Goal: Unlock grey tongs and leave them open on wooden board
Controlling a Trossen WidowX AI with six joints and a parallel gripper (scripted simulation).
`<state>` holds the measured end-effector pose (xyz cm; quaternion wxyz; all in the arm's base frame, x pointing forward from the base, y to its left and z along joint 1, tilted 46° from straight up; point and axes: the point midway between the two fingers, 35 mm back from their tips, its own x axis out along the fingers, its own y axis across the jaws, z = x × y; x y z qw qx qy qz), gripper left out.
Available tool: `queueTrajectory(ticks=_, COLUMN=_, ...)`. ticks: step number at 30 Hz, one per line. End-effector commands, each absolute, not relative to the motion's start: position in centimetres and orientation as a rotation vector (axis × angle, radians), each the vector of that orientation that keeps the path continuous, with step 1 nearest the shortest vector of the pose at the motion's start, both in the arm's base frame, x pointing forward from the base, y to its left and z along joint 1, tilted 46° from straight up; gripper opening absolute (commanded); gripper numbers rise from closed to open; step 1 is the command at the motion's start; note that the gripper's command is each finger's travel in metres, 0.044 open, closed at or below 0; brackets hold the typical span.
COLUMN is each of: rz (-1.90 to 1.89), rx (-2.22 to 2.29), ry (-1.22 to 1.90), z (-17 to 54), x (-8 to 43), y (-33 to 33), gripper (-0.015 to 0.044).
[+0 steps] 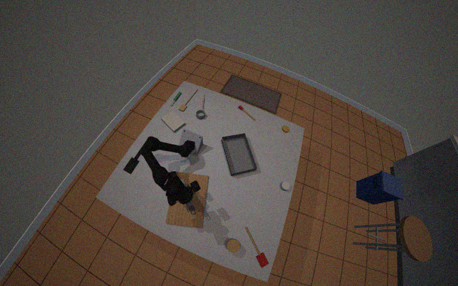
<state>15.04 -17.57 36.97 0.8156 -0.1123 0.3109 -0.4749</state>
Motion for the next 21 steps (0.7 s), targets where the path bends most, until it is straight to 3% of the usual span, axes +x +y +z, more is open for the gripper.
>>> queueTrajectory(ticks=1, rz=-1.033, rx=-0.199, ry=0.704, z=37.2, x=14.8, y=-17.8, gripper=-0.015)
queueTrajectory(ticks=21, rz=-1.129, rx=-0.002, ry=0.967, z=36.5, x=13.6, y=-18.7, gripper=-0.015)
